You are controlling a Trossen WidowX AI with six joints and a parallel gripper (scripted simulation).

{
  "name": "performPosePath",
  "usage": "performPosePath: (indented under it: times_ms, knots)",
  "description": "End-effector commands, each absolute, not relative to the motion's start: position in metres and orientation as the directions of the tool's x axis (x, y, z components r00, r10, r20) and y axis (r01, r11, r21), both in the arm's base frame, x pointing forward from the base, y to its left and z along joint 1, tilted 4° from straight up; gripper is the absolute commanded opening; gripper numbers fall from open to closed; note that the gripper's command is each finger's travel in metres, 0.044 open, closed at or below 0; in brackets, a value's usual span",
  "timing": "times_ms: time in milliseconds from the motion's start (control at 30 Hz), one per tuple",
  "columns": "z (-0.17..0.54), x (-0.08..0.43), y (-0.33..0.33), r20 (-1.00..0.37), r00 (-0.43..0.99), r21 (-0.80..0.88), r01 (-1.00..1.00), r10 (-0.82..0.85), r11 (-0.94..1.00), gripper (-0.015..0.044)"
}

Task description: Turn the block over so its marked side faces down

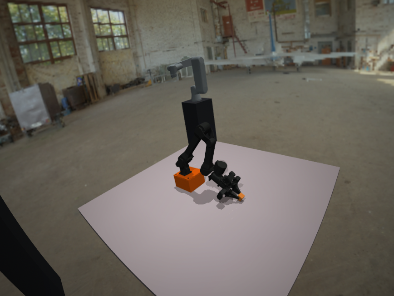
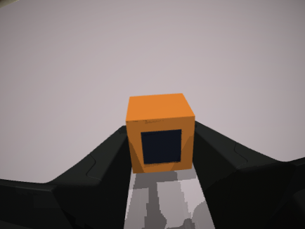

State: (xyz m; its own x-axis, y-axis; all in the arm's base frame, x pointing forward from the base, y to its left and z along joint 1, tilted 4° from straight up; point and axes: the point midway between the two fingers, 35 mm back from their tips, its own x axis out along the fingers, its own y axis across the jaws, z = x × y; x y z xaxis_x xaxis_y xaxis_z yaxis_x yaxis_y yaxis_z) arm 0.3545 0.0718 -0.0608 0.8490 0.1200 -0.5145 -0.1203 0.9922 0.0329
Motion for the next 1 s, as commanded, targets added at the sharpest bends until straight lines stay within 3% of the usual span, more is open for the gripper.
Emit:
performPosePath:
  times_ms: [0, 233, 767, 967]
  knots:
    - [-0.0636, 0.3522, 0.0705, -0.520, 0.846, 0.031, -0.114, 0.113, 0.993, 0.0000]
    - [-0.0636, 0.3522, 0.0705, -0.520, 0.846, 0.031, -0.114, 0.113, 0.993, 0.0000]
    - [-0.0636, 0.3522, 0.0705, -0.520, 0.846, 0.031, -0.114, 0.113, 0.993, 0.0420]
    - [-0.0636, 0.3522, 0.0705, -0.520, 0.846, 0.031, -0.114, 0.113, 0.993, 0.0440]
